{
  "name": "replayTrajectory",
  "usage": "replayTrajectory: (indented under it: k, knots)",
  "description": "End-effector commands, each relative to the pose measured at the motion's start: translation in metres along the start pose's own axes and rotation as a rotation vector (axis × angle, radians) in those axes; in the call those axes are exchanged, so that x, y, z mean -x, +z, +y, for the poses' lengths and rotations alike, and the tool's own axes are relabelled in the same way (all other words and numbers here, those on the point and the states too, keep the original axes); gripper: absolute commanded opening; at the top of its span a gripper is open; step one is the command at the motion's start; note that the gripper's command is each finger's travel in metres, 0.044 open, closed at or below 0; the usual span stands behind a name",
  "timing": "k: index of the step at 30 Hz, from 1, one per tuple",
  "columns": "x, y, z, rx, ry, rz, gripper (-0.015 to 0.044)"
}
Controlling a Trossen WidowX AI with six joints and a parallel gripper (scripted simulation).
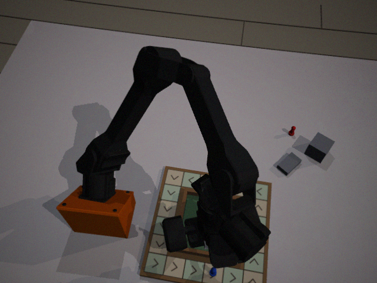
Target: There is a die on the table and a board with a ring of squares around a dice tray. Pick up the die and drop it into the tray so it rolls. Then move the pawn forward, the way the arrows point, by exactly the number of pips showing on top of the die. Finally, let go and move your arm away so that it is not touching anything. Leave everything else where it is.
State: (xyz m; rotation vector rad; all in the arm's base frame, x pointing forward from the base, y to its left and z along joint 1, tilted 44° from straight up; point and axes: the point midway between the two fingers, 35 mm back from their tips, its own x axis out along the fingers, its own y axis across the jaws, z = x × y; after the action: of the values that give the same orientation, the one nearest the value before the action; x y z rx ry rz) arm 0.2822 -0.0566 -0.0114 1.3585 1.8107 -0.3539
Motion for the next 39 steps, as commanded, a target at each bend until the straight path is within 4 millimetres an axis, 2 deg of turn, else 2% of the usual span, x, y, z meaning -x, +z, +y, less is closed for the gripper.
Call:
replayTrajectory:
  k: [1,12,19,30,39]
  knots:
    - [-0.004,-0.017,0.008,-0.099,0.007,0.007,0.0000]
    - [-0.018,-0.063,0.025,-0.359,0.004,0.036,0.0000]
    - [-0.020,-0.066,0.025,-0.375,-0.010,0.021,0.0000]
    - [-0.032,-0.066,0.015,-0.370,-0.171,-0.299,0.0000]
    - [-0.034,-0.065,0.014,-0.362,-0.200,-0.591,0.0000]
